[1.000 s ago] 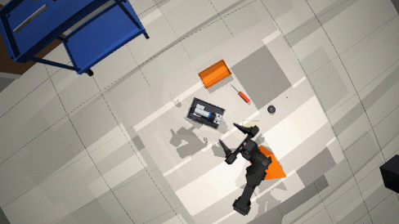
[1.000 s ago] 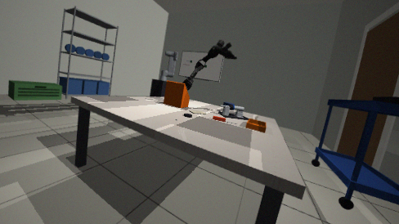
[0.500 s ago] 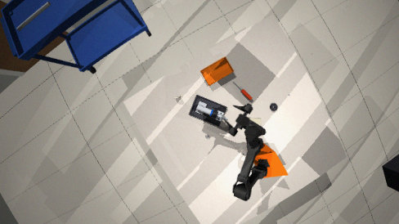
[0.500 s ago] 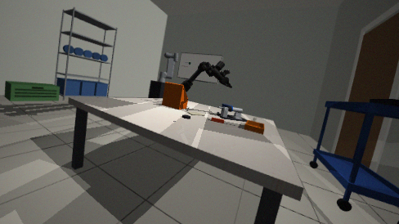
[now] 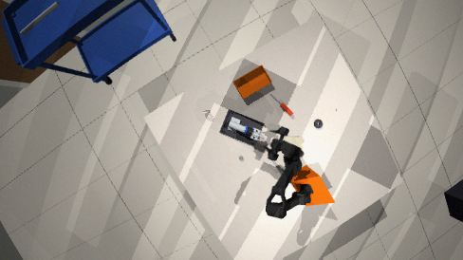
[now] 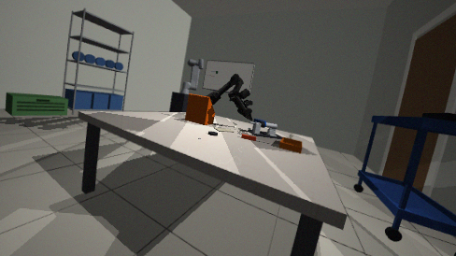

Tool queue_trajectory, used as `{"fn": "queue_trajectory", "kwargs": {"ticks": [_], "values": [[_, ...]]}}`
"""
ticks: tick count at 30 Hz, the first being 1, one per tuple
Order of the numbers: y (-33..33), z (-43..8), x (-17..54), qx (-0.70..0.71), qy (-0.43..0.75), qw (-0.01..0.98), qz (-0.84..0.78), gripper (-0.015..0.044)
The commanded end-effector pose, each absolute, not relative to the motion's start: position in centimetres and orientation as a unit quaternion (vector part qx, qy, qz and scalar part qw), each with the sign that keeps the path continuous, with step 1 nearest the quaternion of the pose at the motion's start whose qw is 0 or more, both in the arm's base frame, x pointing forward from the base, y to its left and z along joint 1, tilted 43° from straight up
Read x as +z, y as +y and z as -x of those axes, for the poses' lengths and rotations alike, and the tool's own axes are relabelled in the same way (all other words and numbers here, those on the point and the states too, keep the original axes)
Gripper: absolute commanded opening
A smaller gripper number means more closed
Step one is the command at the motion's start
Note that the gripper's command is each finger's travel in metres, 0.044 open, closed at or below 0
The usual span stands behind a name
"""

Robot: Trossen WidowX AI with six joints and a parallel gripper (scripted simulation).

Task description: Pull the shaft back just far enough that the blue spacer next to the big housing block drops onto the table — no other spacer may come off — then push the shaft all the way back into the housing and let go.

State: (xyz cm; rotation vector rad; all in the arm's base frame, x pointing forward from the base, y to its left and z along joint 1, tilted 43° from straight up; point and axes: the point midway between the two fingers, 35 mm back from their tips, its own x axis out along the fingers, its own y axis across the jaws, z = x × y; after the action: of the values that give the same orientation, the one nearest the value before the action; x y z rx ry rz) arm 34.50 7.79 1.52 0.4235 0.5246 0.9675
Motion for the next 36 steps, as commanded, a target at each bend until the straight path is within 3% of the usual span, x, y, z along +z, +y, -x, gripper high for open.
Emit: {"fn": "queue_trajectory", "kwargs": {"ticks": [1, 32, 36], "values": [[8.3, -34.3, 1.4, 0.459, 0.246, 0.832, -0.191, 0.0440], [8.3, -34.3, 1.4, 0.459, 0.245, 0.832, -0.191, 0.0440], [7.4, -36.0, 1.3, 0.442, 0.245, 0.846, -0.170, 0.0440]]}}
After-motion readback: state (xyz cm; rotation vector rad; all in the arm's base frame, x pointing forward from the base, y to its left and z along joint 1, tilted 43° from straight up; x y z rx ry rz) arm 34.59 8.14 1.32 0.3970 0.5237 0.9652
